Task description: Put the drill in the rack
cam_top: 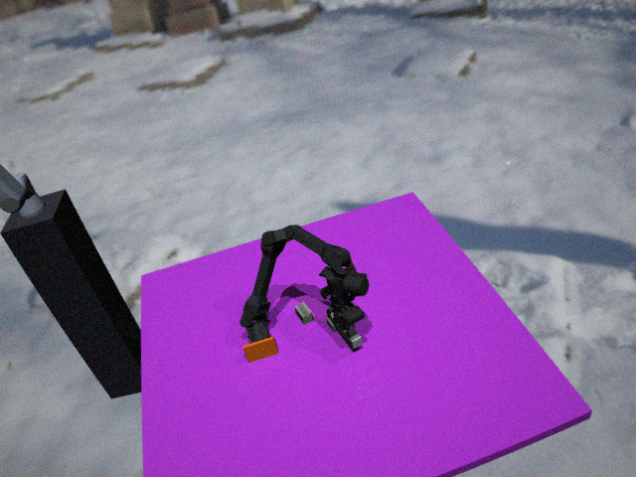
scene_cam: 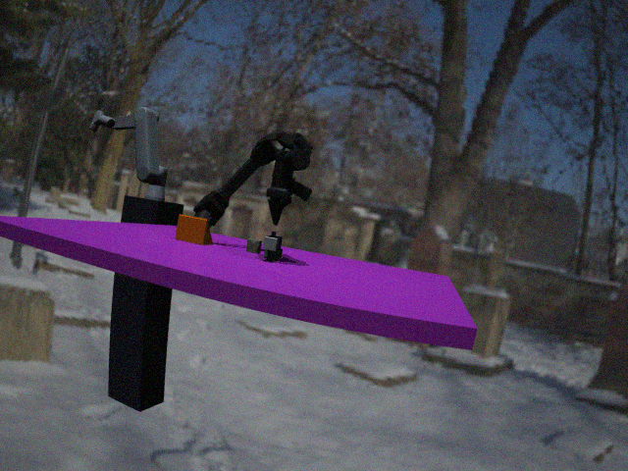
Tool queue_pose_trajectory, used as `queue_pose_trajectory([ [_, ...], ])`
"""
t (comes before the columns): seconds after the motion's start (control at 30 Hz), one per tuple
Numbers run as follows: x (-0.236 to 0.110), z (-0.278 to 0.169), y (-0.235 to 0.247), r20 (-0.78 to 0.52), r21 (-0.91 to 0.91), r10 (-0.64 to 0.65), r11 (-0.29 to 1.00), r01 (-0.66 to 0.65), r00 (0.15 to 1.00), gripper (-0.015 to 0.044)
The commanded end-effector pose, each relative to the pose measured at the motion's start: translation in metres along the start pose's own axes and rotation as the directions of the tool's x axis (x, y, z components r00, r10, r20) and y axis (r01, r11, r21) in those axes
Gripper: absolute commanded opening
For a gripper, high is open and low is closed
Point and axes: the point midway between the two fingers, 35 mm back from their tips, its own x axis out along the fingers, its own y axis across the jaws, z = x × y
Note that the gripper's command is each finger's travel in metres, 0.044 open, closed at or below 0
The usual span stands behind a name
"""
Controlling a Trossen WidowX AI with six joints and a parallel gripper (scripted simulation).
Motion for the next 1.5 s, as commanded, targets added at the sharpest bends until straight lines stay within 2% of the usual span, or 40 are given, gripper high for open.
queue_pose_trajectory([
  [0.0,0.002,-0.002,0.0,-0.02,0.022,0.023,0.999,-0.023,1.0,0.0079],
  [0.27,-0.068,0.002,-0.002,0.004,0.07,0.002,0.998,-0.002,1.0,0.0289],
  [0.4,-0.063,0.003,-0.001,0.013,0.048,-0.004,0.999,0.004,1.0,0.0394],
  [0.47,-0.054,0.01,0.016,0.009,-0.115,-0.005,0.993,0.006,1.0,0.044],
  [0.57,-0.033,0.019,0.056,0.001,-0.47,-0.002,0.883,0.002,1.0,0.044],
  [0.7,-0.004,0.02,0.107,-0.01,-0.826,0.011,0.564,-0.014,1.0,0.044],
  [0.8,0.012,0.015,0.132,-0.015,-0.939,0.021,0.343,-0.022,1.0,0.044],
  [0.93,0.03,0.005,0.16,-0.024,-0.998,0.035,0.054,-0.026,0.999,0.044],
  [1.0,0.032,0.003,0.164,-0.025,-1.0,0.038,0.017,-0.025,0.999,0.044],
  [1.47,0.032,0.003,0.164,-0.025,-1.0,0.038,0.017,-0.025,0.999,0.044],
])
